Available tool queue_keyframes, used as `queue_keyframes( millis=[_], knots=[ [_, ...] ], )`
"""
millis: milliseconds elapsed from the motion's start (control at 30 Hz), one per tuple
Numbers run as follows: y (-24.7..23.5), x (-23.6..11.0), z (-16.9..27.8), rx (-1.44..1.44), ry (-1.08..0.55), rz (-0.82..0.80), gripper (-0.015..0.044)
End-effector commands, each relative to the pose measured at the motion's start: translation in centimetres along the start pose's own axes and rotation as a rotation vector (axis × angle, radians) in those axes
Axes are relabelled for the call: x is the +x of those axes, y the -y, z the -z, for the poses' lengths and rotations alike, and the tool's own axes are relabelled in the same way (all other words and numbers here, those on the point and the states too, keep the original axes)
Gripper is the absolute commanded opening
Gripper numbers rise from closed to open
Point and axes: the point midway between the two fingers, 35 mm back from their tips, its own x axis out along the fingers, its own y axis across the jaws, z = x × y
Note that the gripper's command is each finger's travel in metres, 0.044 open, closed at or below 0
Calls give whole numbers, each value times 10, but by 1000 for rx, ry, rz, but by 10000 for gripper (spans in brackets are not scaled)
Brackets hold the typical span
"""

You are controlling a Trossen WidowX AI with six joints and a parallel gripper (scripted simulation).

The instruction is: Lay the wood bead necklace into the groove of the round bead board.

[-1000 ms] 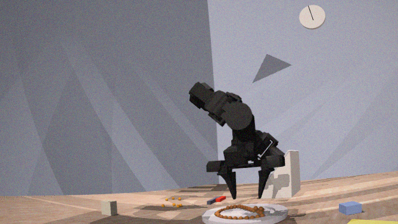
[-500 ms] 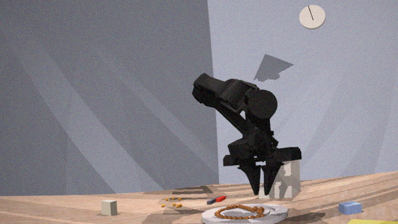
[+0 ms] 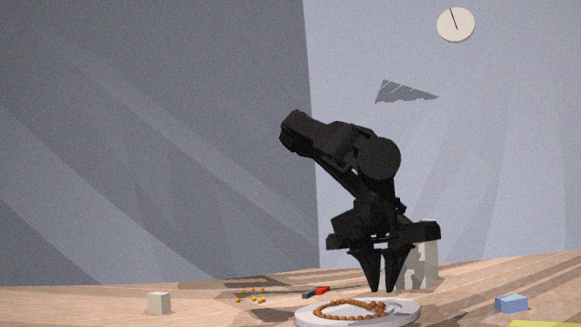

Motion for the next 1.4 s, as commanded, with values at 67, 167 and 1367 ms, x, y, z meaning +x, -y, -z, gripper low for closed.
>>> queue_keyframes(
  millis=[67, 167, 1367],
  knots=[
    [2, 12, 3, -11, -8, 11, 120],
    [2, 17, 4, -12, -9, 13, 120],
    [2, 23, 2, -4, -6, 8, 0]
  ],
)
